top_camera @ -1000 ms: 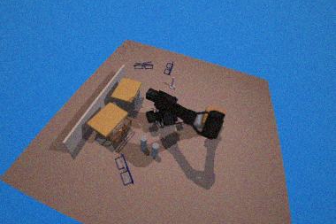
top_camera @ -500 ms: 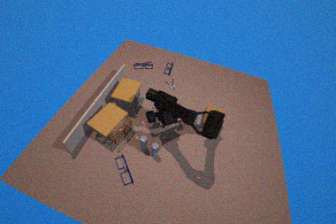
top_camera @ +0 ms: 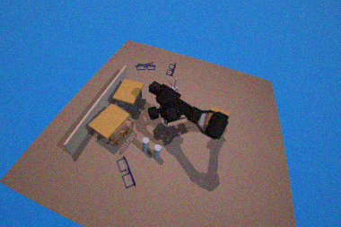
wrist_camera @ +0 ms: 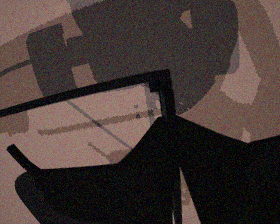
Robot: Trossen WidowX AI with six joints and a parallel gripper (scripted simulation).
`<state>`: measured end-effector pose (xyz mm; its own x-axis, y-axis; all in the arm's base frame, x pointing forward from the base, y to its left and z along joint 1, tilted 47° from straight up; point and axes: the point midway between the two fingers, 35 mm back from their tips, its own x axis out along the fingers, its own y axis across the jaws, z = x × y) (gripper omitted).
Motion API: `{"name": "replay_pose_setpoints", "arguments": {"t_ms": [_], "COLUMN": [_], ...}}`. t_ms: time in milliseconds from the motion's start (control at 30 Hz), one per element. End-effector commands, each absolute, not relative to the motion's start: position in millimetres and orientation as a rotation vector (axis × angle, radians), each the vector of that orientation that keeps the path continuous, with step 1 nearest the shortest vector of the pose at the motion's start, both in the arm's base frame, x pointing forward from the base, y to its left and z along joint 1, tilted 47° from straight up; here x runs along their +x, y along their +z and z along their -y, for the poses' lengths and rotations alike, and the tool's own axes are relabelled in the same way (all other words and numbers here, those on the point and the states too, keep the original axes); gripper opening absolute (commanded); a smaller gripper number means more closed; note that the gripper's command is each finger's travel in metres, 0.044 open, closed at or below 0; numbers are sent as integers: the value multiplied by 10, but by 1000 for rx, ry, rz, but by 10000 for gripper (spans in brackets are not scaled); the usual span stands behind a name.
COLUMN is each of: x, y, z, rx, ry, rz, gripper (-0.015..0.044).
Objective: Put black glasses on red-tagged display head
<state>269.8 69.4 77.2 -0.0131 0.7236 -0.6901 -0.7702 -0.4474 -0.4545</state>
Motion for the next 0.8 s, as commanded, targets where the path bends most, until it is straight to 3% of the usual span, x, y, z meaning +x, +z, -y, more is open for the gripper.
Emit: {"name": "replay_pose_setpoints", "arguments": {"t_ms": [0, 433, 767], "x": [2722, 2712, 2777], "y": [903, 1210, 1127], "z": [-540, -233, -125], "rx": [-1125, -1108, -856], "ry": [1698, 1695, 1609], "rz": [-61, -64, -345], "gripper": [0, 0, 0]}}
